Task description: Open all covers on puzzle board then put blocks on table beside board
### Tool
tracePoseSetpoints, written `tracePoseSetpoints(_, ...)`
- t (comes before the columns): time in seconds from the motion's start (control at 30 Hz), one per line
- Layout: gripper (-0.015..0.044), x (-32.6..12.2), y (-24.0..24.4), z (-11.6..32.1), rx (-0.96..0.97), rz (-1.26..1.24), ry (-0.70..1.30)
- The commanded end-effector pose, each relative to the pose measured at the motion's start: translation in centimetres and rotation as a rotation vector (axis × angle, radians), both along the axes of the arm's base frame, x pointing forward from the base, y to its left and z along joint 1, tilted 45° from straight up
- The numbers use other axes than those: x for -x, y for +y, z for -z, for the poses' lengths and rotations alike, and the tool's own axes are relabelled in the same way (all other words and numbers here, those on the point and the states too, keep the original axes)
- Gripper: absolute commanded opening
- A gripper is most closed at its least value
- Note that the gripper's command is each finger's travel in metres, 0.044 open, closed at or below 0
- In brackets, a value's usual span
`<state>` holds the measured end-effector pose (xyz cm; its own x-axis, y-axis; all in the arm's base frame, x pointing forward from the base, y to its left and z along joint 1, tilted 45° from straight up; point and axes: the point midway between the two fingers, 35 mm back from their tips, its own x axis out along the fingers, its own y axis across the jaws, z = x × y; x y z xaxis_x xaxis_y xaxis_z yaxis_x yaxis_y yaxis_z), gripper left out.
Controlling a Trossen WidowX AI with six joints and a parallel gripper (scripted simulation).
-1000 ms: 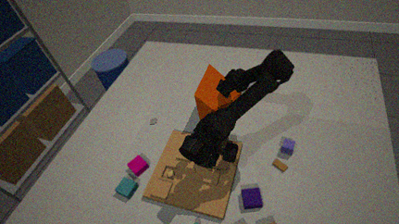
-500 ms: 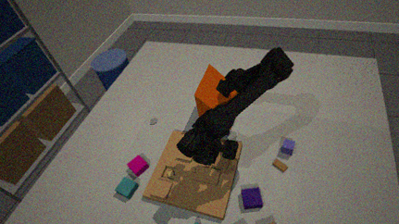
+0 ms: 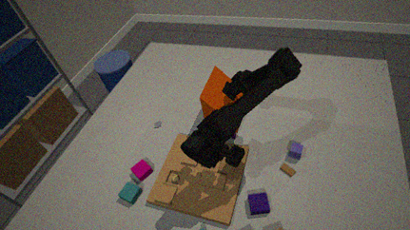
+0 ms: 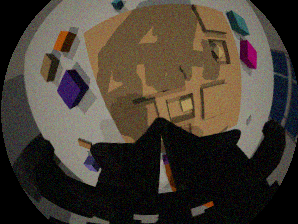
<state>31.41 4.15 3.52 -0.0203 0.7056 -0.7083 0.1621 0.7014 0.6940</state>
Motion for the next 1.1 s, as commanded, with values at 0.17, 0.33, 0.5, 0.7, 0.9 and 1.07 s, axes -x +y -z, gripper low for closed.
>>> tracePoseSetpoints(0.17, 0.0000, -1.1, 0.5, -1.4, 0.016, 0.529, 0.523)
tracePoseSetpoints(0.33, 0.0000, -1.6, 0.7, -2.3, 0.025, 0.858, 0.849)
tracePoseSetpoints(0.5, 0.0000, -1.8, 0.8, -2.5, 0.028, 0.953, 0.943)
tracePoseSetpoints(0.7, 0.0000, -1.8, 0.8, -2.5, 0.028, 0.953, 0.943)
tracePoseSetpoints(0.9, 0.0000, -1.8, 0.8, -2.5, 0.028, 0.953, 0.943)
tracePoseSetpoints(1.07, 0.0000, -1.8, 0.8, -2.5, 0.028, 0.953, 0.943)
